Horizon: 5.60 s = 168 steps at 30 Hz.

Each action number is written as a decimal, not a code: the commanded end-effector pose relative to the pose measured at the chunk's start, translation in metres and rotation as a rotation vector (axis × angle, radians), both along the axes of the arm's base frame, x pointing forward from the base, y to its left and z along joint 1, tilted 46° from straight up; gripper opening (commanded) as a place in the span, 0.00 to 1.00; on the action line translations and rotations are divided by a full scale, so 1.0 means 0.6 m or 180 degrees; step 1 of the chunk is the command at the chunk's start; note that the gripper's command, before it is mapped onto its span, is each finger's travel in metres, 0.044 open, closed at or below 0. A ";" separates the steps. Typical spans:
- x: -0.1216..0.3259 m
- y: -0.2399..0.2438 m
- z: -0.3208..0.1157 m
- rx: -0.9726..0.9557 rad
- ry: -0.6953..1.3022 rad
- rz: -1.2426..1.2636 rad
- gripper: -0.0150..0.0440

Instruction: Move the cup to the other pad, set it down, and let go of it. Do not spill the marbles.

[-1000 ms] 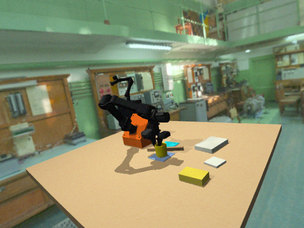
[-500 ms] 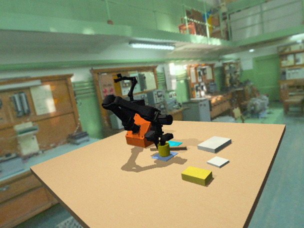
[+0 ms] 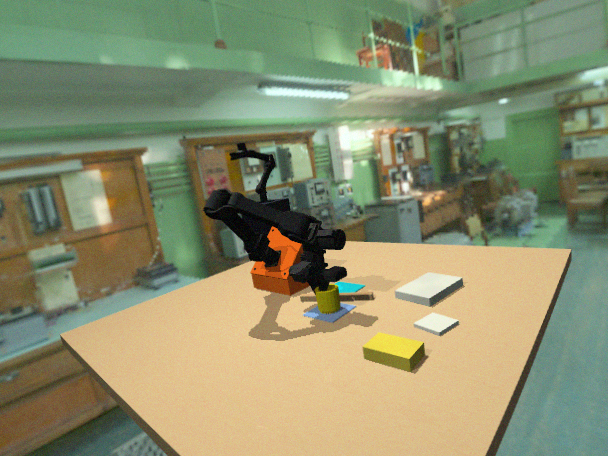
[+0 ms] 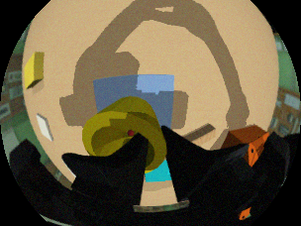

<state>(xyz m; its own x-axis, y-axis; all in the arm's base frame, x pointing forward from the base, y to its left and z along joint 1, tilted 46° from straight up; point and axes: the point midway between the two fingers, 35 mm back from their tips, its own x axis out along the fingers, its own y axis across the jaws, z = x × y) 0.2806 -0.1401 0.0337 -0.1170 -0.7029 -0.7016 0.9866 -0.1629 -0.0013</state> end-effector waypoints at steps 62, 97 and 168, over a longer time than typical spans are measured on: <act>-0.013 0.107 0.001 0.0003 0.0014 0.0008 0.25; -0.057 0.216 -0.091 0.0018 0.0014 0.0007 0.25; -0.084 0.203 -0.174 0.0028 -0.0001 -0.0009 0.50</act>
<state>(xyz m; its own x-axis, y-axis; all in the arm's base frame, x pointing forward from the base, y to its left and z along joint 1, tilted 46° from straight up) 0.2300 -0.0182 -0.0708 -0.1184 -0.6967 -0.7075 0.9864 -0.1646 -0.0031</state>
